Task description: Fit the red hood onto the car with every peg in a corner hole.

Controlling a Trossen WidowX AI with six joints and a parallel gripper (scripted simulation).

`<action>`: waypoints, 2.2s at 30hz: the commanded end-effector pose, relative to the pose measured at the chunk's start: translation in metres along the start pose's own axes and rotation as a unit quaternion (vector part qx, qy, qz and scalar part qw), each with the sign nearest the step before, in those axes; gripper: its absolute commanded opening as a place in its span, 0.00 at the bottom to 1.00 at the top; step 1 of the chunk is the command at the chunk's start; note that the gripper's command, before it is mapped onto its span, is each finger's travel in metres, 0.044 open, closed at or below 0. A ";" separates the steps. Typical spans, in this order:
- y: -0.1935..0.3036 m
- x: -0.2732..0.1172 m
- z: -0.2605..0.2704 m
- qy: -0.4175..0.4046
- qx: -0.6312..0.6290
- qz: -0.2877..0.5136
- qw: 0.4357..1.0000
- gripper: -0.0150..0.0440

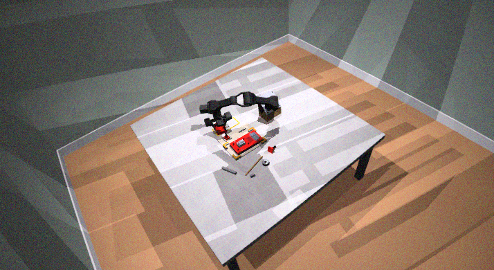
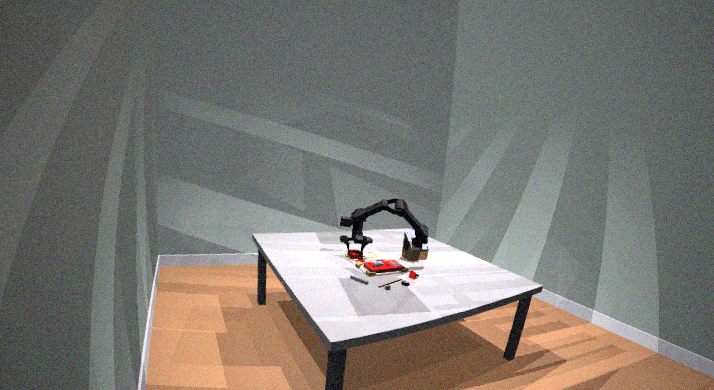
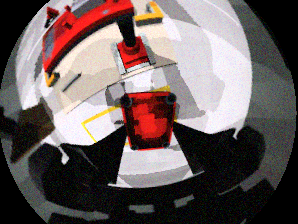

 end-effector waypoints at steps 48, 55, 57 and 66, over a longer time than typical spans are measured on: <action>0.000 -0.083 -0.001 0.001 0.000 0.002 1.000 0.25; 0.001 -0.080 0.000 0.000 0.044 0.000 0.999 0.25; 0.001 -0.081 0.000 0.000 0.061 0.000 0.998 0.25; 0.001 -0.081 -0.001 0.000 0.141 0.000 0.990 0.25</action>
Point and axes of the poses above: the point midway between the two fingers, 35 mm back from their tips, its own x axis out along the fingers, its own z axis across the jaws, y = z × x, the point moved 6 cm from there along -x, back along the fingers, and after that the axes turned 15 degrees about x, right-handed, at the moved point
